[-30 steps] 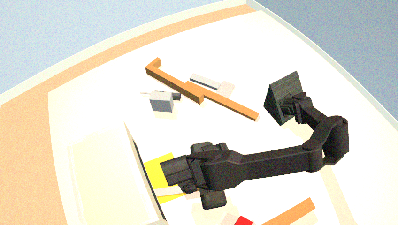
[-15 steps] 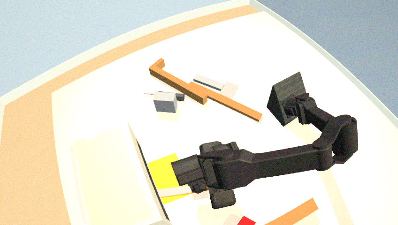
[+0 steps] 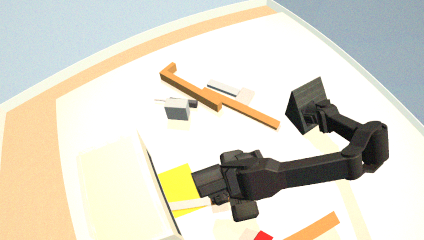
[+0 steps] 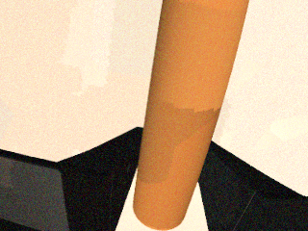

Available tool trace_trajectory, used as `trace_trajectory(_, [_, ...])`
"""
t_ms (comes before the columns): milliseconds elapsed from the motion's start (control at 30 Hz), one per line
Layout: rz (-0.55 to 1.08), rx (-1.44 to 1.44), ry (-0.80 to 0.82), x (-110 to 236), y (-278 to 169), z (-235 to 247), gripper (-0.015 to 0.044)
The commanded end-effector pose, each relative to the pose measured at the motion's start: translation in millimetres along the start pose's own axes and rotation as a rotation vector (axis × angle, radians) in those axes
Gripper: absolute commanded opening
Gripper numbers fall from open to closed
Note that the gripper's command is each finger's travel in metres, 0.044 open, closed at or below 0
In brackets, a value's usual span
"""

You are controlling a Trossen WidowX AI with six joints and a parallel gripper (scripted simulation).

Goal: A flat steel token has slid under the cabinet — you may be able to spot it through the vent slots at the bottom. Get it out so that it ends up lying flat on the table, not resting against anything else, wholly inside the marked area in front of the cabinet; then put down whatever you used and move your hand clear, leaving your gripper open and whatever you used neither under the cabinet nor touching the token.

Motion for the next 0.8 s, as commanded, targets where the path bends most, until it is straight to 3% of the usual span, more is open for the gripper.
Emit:
trace_trajectory(0, [0.004,-0.004,0.001,-1,-4,0,0.0000])
trace_trajectory(767, [0.005,-0.005,0.001,-1,-31,0,0.0000])
Point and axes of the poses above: the point midway between the two fingers, 35 mm back from their tips, its own x axis back along the fingers, its own z axis across the jaws, y = z × x, the point moved 9 cm from there along x, back along the fingers, and after that the axes turned 1 degree about -x, right-handed, at the moved point
